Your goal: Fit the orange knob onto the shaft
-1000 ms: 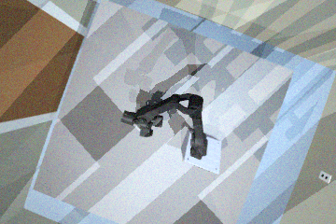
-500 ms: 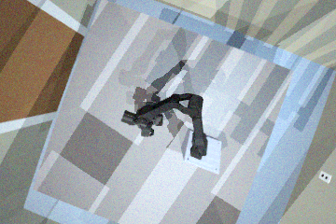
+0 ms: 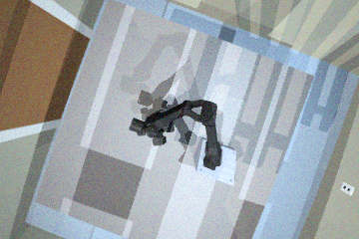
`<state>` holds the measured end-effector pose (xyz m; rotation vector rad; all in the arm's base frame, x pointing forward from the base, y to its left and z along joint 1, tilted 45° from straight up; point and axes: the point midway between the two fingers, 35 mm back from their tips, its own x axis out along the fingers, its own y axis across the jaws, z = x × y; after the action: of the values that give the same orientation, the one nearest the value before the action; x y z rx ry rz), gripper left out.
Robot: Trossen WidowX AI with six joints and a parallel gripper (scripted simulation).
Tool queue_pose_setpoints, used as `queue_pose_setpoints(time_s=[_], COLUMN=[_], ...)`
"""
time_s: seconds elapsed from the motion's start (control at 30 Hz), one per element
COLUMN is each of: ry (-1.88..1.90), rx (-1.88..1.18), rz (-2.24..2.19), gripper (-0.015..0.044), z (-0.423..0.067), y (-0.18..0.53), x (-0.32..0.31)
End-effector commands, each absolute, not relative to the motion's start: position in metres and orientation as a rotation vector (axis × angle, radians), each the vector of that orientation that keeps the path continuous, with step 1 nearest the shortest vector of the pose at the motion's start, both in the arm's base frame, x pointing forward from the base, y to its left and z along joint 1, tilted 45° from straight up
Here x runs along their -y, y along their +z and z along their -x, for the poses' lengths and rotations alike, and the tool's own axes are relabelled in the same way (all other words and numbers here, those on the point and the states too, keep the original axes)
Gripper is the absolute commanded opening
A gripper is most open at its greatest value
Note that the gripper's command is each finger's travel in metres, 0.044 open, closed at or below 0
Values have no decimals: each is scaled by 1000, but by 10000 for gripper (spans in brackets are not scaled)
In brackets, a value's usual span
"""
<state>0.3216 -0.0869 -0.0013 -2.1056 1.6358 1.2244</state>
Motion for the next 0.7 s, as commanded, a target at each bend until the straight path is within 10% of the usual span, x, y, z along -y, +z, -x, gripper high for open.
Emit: queue_pose_setpoints(time_s=[0.0,0.67], ry=[1287,1287], rx=[-1618,-1618], rz=[2141,2141], gripper=[0,0], z=[-321,-321], y=[-2,-3], x=[88,88])
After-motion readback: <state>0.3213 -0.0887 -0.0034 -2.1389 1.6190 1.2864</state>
